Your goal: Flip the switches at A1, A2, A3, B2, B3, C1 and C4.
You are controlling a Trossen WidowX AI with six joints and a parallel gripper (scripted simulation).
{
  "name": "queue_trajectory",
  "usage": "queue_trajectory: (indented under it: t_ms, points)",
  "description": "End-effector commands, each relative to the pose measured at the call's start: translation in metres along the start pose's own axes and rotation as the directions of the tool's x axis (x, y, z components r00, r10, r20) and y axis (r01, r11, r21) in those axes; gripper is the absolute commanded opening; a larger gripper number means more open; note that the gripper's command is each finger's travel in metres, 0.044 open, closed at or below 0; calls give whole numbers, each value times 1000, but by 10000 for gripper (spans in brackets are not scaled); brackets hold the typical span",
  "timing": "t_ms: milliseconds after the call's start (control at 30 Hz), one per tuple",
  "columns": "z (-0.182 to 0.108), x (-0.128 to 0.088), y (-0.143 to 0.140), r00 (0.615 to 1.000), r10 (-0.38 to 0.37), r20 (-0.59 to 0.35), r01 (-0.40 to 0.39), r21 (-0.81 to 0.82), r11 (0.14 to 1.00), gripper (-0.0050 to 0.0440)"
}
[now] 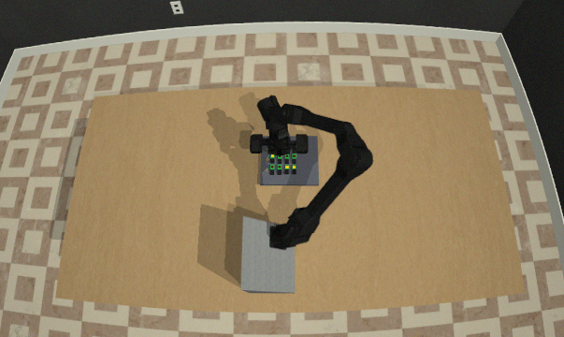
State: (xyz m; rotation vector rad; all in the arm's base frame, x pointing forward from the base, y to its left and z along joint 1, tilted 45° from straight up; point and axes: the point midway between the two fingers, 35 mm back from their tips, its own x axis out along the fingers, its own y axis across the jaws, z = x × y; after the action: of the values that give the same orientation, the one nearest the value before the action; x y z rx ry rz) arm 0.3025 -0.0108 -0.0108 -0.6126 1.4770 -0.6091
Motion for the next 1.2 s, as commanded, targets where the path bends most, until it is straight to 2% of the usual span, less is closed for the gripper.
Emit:
queue_trajectory:
  t_ms: [0, 1167]
  points:
    - [3, -3, -2, 1000, 4, 12, -4, 9, 1000, -50]
    - [1, 5, -1, 1000, -2, 0, 2, -2, 1000, -50]
